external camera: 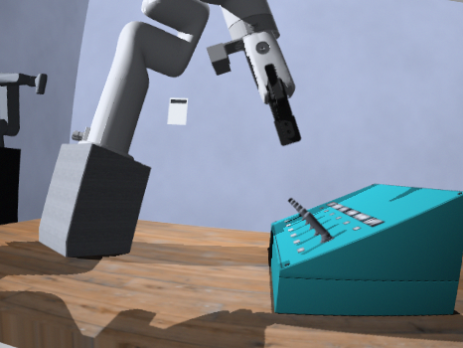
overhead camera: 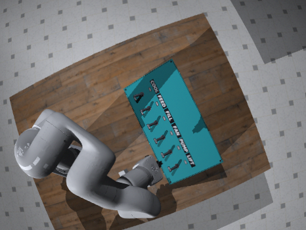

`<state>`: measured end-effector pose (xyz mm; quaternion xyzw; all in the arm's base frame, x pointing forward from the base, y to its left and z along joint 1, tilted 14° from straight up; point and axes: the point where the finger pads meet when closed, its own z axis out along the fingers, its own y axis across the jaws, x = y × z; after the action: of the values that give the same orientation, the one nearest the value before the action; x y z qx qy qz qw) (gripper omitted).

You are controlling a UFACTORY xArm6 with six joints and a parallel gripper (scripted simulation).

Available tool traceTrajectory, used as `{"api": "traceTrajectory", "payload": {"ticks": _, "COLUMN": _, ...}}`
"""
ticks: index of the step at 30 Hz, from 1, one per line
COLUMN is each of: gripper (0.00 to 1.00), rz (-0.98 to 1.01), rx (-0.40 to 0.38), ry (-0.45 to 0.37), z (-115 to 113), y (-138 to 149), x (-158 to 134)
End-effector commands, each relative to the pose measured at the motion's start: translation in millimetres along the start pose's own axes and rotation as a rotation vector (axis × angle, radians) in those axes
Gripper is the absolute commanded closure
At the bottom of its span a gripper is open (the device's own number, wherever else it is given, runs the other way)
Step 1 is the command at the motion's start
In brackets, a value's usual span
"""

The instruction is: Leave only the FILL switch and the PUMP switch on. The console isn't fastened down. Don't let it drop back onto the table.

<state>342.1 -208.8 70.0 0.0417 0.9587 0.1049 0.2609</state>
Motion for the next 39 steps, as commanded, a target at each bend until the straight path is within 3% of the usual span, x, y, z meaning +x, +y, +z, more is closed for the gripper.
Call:
{"api": "traceTrajectory", "payload": {"ticks": 1, "gripper": 1.0, "rz": -0.01, "rx": 0.026, "ry": -0.056, "z": -1.7, "y": 8.0, "x": 32.9}}
{"api": "traceTrajectory", "payload": {"ticks": 6, "gripper": 1.0, "rz": -0.006, "rx": 0.031, "ry": -0.049, "z": -0.9, "y": 17.8, "x": 54.3}}
{"api": "traceTrajectory", "payload": {"ticks": 39, "gripper": 1.0, "rz": -0.006, "rx": 0.031, "ry": -0.049, "z": -0.9, "y": 17.9, "x": 54.5}}
